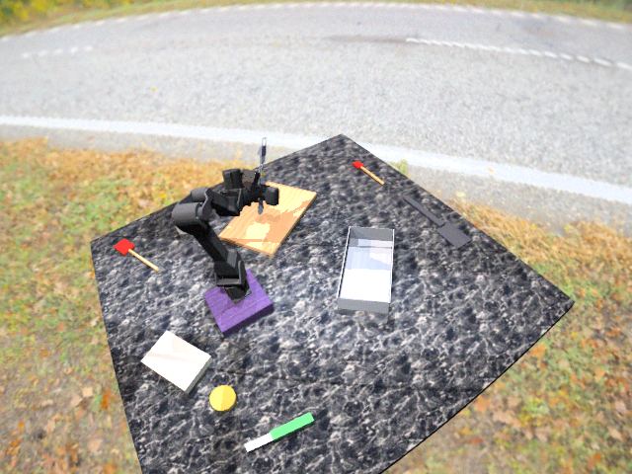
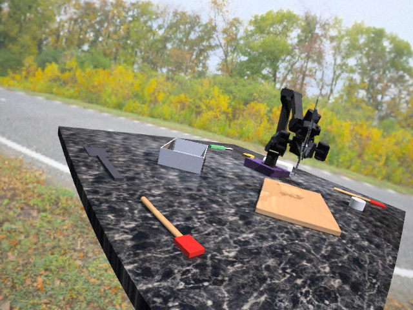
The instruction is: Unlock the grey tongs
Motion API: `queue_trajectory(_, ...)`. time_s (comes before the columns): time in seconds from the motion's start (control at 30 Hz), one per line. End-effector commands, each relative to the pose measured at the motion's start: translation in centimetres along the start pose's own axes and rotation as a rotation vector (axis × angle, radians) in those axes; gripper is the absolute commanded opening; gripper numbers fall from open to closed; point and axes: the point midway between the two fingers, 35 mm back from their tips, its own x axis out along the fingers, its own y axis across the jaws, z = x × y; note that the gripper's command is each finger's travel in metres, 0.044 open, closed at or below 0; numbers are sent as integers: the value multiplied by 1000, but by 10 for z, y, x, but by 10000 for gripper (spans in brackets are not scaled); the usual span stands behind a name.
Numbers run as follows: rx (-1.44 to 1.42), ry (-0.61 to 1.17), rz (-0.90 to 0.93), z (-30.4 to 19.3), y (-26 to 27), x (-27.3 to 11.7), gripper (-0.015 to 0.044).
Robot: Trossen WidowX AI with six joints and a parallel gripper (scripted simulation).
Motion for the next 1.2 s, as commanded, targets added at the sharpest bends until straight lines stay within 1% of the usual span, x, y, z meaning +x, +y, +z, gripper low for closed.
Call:
queue_trajectory(0.0,8,-9,-3,2,0,-1,-150)
queue_trajectory(0.47,4,4,-3,3,0,2,-150)
queue_trajectory(1.17,-54,281,-4,11,10,39,-150)
